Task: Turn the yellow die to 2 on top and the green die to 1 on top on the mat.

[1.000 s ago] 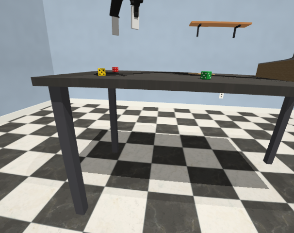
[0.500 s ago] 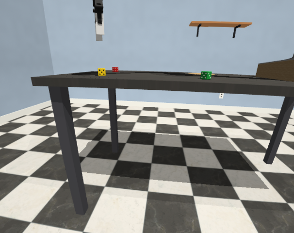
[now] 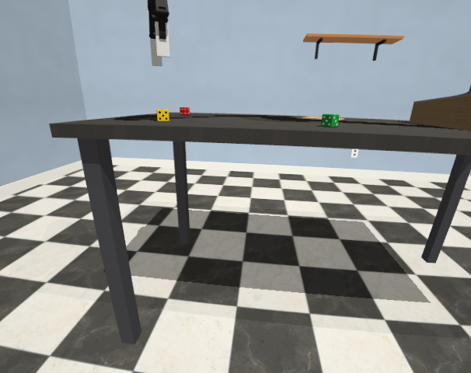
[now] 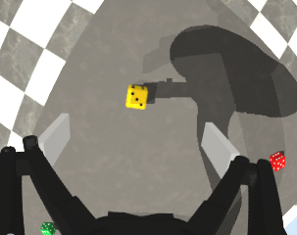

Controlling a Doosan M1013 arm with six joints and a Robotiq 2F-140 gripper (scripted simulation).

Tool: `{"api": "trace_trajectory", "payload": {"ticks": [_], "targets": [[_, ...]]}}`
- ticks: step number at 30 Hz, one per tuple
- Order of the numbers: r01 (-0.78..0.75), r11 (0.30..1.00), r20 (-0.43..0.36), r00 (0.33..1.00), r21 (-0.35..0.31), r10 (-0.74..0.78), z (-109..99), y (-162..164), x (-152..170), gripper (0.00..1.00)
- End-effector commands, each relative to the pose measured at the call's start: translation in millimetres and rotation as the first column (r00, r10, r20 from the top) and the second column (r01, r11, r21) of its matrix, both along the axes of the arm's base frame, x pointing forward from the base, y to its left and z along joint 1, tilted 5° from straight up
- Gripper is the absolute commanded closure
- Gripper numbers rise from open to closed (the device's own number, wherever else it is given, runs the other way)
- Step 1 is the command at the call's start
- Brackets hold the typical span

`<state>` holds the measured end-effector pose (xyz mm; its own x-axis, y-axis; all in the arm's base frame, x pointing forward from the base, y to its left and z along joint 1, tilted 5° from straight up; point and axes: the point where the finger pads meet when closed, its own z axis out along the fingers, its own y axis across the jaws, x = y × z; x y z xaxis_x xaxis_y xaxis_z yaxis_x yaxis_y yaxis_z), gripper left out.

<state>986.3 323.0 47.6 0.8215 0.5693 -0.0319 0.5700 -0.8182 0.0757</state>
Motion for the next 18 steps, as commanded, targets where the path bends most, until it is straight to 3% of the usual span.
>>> {"api": "trace_trajectory", "payload": {"ticks": [1,3,5,8,18], "targets": [[-0.154,0.988,-0.013,0.988,-0.001,0.154,-2.8,-0.1,0.2,0.0],[-0.154,0.988,-0.013,0.988,-0.001,0.154,-2.8,-0.1,0.2,0.0],[-0.303,0.953,-0.025,0.953,0.0,0.303,-6.0,-0.2,0.5,0.0],[-0.394,0.919,-0.033,0.918,0.001,0.394,-8.0,-0.3,0.6,0.0],[-0.727,0.686,-0.063,0.684,0.014,0.727,-16.4,-0.7,1.2,0.0]]}}
